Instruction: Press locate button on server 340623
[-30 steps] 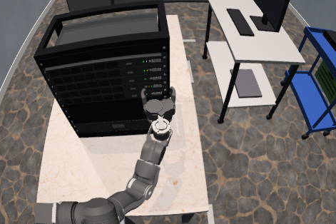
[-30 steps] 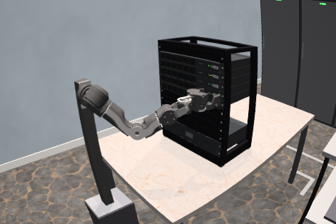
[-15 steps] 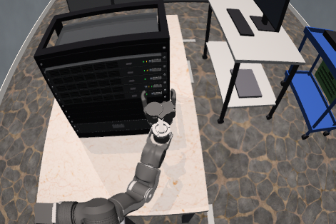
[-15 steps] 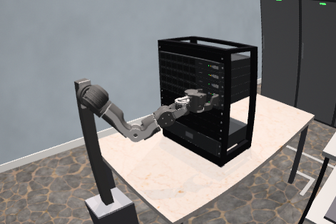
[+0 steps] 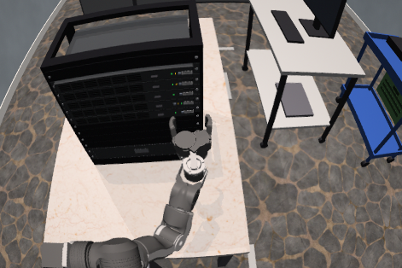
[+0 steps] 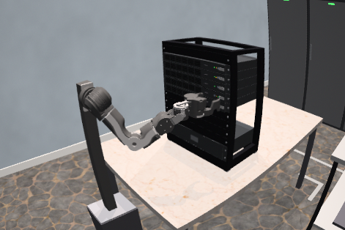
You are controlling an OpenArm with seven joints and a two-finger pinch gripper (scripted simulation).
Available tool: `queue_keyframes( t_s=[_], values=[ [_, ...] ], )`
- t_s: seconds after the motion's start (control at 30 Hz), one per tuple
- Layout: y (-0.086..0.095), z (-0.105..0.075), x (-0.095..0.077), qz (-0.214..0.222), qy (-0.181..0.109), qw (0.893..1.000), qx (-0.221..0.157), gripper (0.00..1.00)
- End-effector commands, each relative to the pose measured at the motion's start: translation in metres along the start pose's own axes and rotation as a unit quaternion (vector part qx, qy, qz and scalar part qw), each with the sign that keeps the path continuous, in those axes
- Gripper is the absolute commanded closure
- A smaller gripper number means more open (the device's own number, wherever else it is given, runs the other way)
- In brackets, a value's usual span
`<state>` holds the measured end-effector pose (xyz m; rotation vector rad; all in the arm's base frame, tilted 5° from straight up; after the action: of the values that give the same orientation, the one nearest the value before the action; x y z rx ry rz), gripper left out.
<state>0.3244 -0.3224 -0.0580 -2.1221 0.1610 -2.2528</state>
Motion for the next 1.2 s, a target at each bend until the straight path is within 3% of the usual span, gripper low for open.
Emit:
queue_keyframes(
  t_s=[0.0,0.43,1.17],
  values=[
    [-0.001,-0.003,0.001,0.003,0.000,1.000,0.004,0.40],
    [-0.001,-0.007,0.004,0.003,0.000,1.000,0.004,0.40],
    [-0.002,-0.007,0.043,0.003,0.000,1.000,0.004,0.40]
  ],
)
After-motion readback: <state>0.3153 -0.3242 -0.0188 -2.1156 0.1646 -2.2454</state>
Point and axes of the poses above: the point where the finger pads meet when closed, its own z axis out along the fingers, its own y axis across the jaws, x = y × z, the point moved 10 cm from there along -z, back along the fingers, and after that the axes turned 3 degrees about z, right-handed, at the moved point
